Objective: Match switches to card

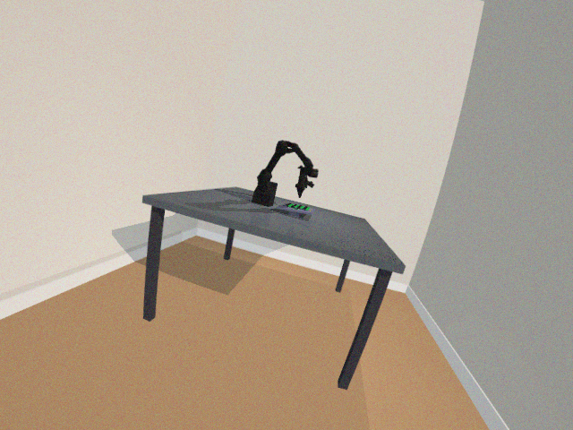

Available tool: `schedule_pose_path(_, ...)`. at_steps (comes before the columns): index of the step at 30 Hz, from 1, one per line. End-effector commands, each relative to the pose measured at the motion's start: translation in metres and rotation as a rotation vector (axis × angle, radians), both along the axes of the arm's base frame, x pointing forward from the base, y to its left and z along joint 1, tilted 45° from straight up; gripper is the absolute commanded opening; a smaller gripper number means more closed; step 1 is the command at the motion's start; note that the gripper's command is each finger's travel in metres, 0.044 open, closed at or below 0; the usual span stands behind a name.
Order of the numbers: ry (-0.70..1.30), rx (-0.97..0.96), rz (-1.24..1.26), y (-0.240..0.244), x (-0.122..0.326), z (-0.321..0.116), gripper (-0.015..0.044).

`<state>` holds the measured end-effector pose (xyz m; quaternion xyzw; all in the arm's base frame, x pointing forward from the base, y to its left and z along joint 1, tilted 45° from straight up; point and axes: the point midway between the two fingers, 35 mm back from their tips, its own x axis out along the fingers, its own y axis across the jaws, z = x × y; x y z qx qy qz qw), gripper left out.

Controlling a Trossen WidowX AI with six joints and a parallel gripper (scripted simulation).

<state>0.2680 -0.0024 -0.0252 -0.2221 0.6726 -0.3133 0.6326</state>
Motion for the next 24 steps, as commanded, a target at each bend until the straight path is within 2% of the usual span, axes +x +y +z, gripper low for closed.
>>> schedule_pose_path(1,-0.007,0.001,-0.007,0.007,0.0,0.01,0.0)
schedule_pose_path(7,-0.006,-0.002,-0.007,-0.026,-0.005,0.042,0.0)
schedule_pose_path(11,-0.005,-0.002,-0.009,-0.027,-0.005,0.04,0.0)
schedule_pose_path(15,0.012,-0.001,-0.026,-0.05,-0.008,0.017,0.0)
schedule_pose_path(24,0.012,-0.002,-0.026,-0.058,-0.009,0.01,0.0)
